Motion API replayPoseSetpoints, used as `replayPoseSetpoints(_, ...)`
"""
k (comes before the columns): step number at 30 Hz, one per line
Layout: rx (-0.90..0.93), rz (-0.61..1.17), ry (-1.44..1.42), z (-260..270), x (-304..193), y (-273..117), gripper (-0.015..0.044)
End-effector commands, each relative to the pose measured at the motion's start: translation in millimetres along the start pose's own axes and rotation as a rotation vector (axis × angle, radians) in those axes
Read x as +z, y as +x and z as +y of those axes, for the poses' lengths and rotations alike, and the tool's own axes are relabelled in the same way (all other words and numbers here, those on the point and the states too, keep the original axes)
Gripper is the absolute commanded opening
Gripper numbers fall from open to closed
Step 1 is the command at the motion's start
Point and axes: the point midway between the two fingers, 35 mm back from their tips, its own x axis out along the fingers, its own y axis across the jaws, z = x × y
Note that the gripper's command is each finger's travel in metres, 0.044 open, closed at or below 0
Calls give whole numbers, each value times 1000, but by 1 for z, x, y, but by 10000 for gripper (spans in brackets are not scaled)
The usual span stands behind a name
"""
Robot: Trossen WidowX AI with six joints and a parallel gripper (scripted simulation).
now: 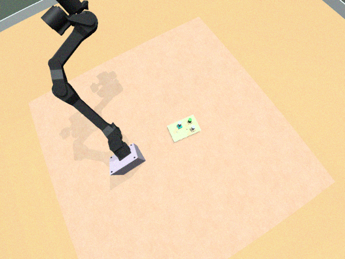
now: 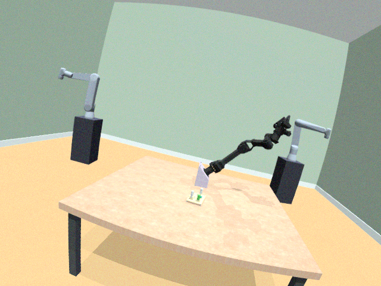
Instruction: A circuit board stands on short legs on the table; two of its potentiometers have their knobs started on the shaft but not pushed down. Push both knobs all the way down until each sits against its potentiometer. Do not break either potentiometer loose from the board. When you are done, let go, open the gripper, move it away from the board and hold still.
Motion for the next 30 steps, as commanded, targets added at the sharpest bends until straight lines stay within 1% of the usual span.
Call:
replayPoseSetpoints(1, 2, 0, -3, 1, 0, 0, 374)
replayPoseSetpoints(8, 100, 9, -115, 38, -12, -18, 190)
replayPoseSetpoints(15, 181, -19, -105, 64, -14, -28, 6)
replayPoseSetpoints(25, 317, -30, -192, 111, -35, -49, 0)
replayPoseSetpoints(30, 436, -16, -234, 146, -51, -69, 0)
